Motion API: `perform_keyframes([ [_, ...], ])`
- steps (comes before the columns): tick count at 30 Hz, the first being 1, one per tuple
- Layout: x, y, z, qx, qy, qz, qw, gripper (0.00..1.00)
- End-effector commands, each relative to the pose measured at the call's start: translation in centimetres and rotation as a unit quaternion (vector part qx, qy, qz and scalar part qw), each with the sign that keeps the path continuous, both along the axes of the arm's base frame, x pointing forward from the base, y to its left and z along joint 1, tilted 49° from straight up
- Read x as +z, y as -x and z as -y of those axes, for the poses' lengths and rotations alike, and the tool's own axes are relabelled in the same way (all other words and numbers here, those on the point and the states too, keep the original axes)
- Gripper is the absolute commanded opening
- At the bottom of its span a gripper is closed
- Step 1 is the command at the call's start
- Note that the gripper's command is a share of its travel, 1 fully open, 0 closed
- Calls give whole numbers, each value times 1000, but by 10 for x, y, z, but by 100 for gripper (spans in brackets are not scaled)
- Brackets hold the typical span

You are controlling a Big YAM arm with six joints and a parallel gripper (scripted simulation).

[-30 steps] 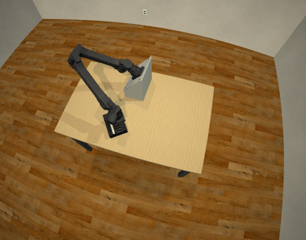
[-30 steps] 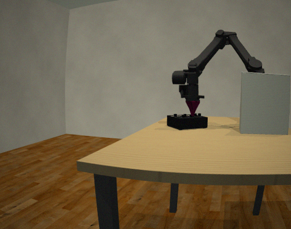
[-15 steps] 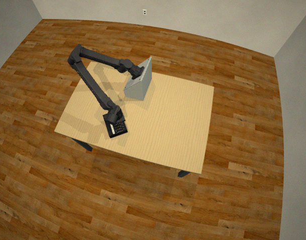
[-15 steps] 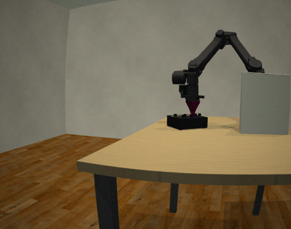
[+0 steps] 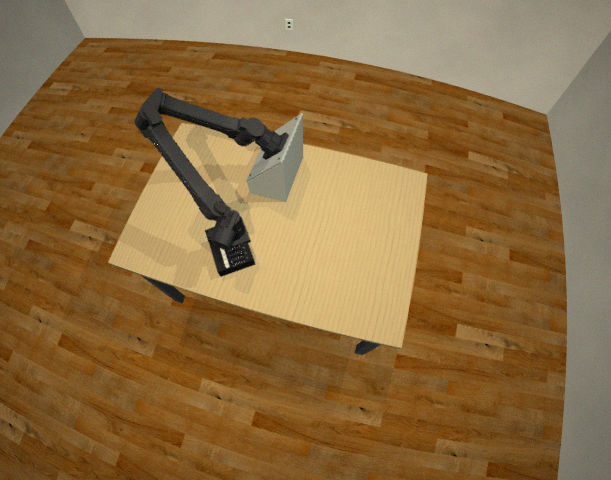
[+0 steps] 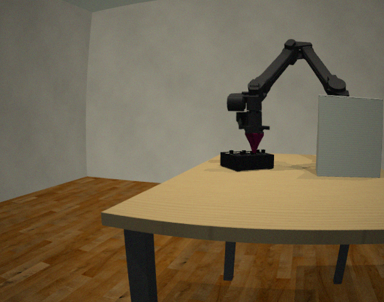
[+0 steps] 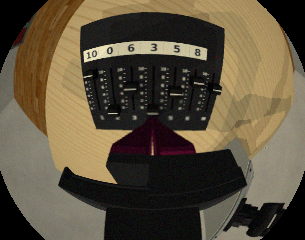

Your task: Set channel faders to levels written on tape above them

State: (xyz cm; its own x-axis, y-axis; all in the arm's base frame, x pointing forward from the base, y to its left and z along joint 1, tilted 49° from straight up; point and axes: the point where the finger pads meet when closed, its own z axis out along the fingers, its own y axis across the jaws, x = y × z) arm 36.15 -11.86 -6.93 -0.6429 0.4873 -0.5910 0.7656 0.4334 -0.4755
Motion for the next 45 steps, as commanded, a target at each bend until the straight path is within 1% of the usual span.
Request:
perform_keyframes([
  [1, 17, -19, 7, -7, 2, 25, 1000, 0],
  [23, 17, -19, 7, -6, 2, 24, 1000, 0],
  [45, 23, -25, 12, -5, 3, 24, 1000, 0],
])
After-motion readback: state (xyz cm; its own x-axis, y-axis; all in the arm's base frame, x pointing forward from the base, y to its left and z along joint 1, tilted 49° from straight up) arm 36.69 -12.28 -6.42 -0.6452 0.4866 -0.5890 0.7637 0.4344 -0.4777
